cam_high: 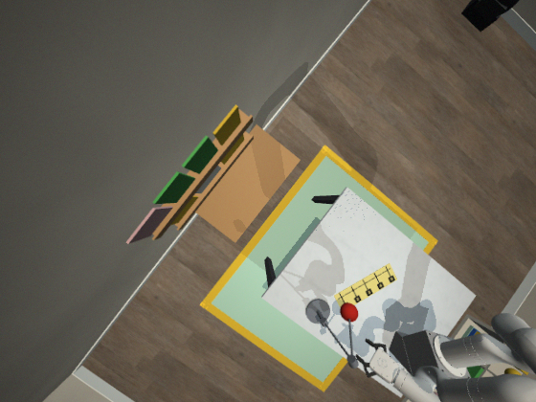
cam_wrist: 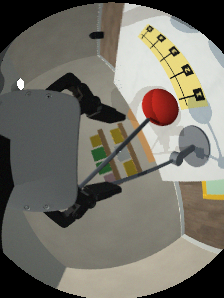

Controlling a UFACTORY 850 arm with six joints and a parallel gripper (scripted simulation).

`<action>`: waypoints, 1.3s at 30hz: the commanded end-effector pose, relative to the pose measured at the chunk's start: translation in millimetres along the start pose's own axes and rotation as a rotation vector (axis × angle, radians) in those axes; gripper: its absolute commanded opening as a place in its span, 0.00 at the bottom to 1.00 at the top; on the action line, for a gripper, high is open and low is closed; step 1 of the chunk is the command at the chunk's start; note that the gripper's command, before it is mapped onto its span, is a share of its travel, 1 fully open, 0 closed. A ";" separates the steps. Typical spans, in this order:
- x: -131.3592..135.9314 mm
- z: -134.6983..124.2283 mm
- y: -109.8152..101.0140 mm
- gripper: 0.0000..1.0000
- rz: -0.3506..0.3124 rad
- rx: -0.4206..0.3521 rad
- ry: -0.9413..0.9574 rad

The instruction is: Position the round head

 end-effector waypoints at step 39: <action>35.4 -26.1 -8.1 1.00 -0.333 0.028 -0.629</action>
Point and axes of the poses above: the point where the finger pads meet when closed, its own y axis out along the fingers, its own x axis across the jaws, z = x × y, the point moved 1 cm from there along -y, back along the fingers
